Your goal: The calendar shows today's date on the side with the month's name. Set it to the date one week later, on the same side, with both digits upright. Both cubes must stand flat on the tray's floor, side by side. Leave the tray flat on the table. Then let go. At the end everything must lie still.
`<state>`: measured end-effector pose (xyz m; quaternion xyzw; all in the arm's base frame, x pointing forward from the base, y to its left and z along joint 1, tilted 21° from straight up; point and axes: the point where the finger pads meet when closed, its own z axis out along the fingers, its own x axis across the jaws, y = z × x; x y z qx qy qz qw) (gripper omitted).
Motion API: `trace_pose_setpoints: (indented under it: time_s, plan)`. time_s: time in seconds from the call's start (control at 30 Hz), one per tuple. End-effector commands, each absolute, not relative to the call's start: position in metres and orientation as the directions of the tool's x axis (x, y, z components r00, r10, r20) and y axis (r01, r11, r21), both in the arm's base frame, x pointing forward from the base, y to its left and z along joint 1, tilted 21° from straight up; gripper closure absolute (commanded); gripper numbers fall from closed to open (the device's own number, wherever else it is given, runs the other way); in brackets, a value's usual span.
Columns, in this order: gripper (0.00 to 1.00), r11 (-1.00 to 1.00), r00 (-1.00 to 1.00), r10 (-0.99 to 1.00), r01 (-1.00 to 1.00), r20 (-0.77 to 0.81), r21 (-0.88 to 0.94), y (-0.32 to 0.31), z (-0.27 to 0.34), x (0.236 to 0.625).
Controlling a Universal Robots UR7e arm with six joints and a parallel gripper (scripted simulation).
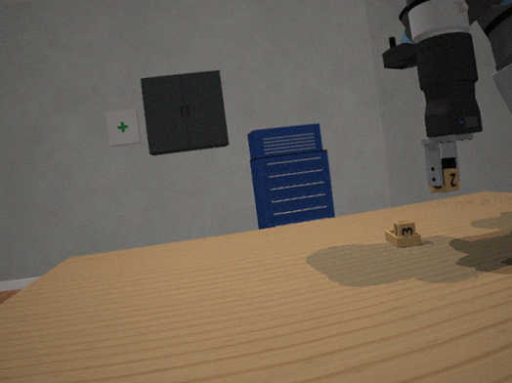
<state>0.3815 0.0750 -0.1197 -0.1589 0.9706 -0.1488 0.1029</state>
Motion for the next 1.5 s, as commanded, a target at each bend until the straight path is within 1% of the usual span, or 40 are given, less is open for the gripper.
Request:
trace_pose_setpoints:
  time_s: [0.0, 0.6, 1.47]
  plan:
    - [0.43, 0.903, -0.927, -0.343, -0.281, -0.152, -0.324, 0.076, -0.119, 0.382]
    - [0.43, 0.905, -0.928, -0.34, -0.278, -0.154, -0.324, 0.072, -0.128, 0.386]
    - [0.43, 0.905, -0.928, -0.34, -0.278, -0.154, -0.323, 0.052, -0.203, 0.405]
